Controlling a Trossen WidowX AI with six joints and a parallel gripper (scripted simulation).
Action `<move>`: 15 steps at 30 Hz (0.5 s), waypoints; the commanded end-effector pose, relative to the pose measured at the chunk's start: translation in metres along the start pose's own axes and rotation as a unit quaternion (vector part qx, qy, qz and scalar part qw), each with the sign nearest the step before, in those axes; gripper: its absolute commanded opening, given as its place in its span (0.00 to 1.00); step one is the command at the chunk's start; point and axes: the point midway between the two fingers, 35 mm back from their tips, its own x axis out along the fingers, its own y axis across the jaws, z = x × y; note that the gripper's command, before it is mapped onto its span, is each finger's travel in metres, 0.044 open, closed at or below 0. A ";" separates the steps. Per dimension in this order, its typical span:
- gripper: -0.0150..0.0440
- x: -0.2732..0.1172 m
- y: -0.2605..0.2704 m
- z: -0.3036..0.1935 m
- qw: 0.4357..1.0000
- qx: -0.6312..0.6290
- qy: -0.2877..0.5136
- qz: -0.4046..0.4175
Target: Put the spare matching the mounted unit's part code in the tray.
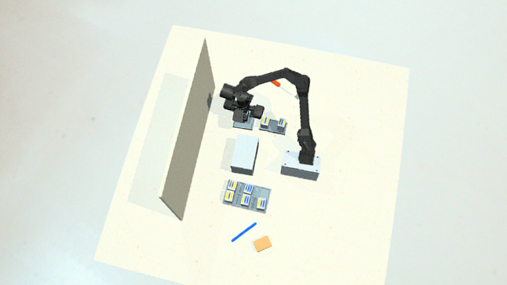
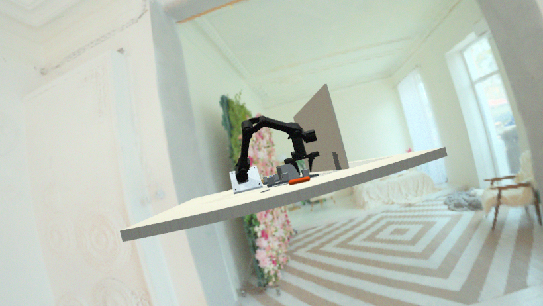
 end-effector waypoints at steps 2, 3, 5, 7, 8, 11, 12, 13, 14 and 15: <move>0.92 0.000 0.000 0.000 1.000 0.001 0.000 0.000; 0.97 0.000 0.000 0.000 1.000 0.001 0.000 0.000; 1.00 -0.010 -0.002 0.001 1.000 0.000 -0.002 0.000; 1.00 -0.038 -0.004 0.002 1.000 0.000 -0.005 0.000; 1.00 -0.053 -0.005 0.003 1.000 -0.001 -0.006 0.000; 1.00 -0.096 -0.001 0.002 1.000 -0.002 -0.005 0.001; 1.00 -0.104 0.000 0.001 1.000 -0.003 -0.005 0.001; 1.00 -0.106 0.001 0.001 1.000 -0.003 -0.005 0.001; 1.00 -0.106 0.001 0.001 1.000 -0.003 -0.005 0.001; 1.00 -0.106 0.001 0.001 1.000 -0.003 -0.005 0.001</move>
